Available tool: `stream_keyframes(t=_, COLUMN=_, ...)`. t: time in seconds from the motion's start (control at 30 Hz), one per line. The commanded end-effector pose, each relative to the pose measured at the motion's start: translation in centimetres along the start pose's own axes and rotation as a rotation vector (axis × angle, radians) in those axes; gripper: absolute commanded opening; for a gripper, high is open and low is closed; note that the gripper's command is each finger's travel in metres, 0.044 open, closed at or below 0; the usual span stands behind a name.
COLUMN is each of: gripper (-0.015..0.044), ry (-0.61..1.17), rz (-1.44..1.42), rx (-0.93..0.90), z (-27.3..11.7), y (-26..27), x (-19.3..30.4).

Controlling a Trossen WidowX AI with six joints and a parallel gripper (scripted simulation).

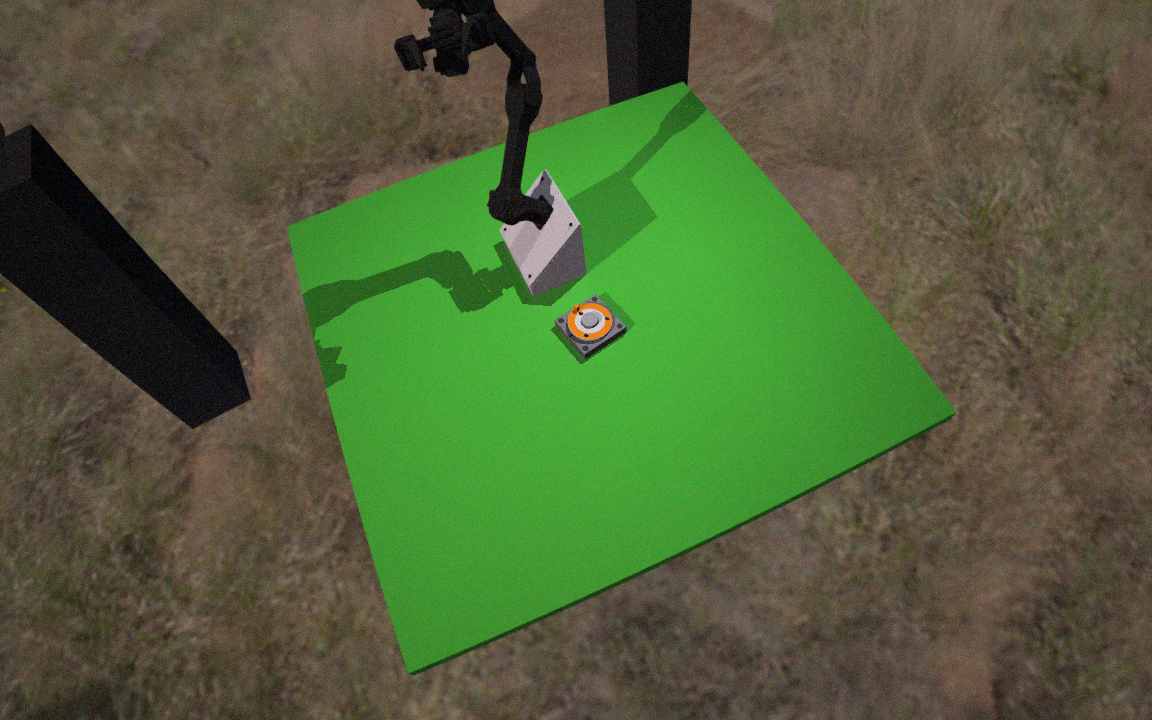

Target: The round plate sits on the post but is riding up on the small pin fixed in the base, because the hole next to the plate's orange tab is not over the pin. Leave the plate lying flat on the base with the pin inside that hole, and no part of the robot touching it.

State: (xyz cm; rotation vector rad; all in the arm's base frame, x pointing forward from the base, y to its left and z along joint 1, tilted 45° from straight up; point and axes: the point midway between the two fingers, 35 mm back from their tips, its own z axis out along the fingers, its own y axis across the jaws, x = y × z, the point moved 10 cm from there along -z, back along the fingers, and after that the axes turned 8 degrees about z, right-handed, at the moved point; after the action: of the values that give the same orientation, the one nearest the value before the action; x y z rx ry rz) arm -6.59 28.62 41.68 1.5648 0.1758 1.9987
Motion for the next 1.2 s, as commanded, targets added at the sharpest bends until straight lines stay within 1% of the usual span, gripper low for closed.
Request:
stream_keyframes(t=0.0, gripper=0.0374, ry=-0.004, rz=-0.004, rx=-0.001, z=0.1, y=0.5, x=0.0)
stream_keyframes(t=0.03, gripper=0.0347, ry=-0.018, rz=-0.016, rx=-0.002, z=0.5, y=1.8, x=0.0)
stream_keyframes(t=0.1, gripper=0.0295, ry=-0.080, rz=-0.041, rx=0.000, z=2.3, y=7.0, x=-0.2)
stream_keyframes(t=0.3, gripper=0.0137, ry=-0.172, rz=-0.059, rx=0.025, z=5.6, y=13.0, x=-1.5)
stream_keyframes(t=0.37, gripper=0.0085, ry=-0.241, rz=-0.067, rx=0.057, z=8.3, y=16.3, x=-3.2)
stream_keyframes(t=0.47, gripper=0.0006, ry=-0.326, rz=-0.090, rx=0.107, z=11.6, y=19.4, x=-5.6)
stream_keyframes(t=0.5, gripper=0.0000, ry=-0.356, rz=-0.106, rx=0.128, z=12.8, y=20.3, x=-6.5)
stream_keyframes(t=0.57, gripper=0.0000, ry=-0.368, rz=-0.093, rx=0.158, z=13.8, y=20.7, x=-7.3)
stream_keyframes(t=0.77, gripper=0.0000, ry=-0.538, rz=-0.226, rx=0.335, z=21.0, y=23.3, x=-13.5)
stream_keyframes(t=0.83, gripper=0.0000, ry=-0.563, rz=-0.256, rx=0.379, z=22.2, y=23.3, x=-14.7)
stream_keyframes(t=0.9, gripper=0.0000, ry=-0.623, rz=-0.348, rx=0.508, z=25.2, y=22.8, x=-17.8)
stream_keyframes(t=0.97, gripper=0.0000, ry=-0.660, rz=-0.419, rx=0.605, z=27.2, y=21.9, x=-20.0)
stream_keyframes(t=1.03, gripper=0.0000, ry=-0.696, rz=-0.504, rx=0.711, z=29.0, y=20.7, x=-22.4)
stream_keyframes(t=1.1, gripper=0.0000, ry=-0.714, rz=-0.550, rx=0.762, z=29.9, y=20.0, x=-23.6)
stream_keyframes(t=1.17, gripper=0.0000, ry=-0.753, rz=-0.687, rx=0.913, z=31.8, y=17.7, x=-26.8)
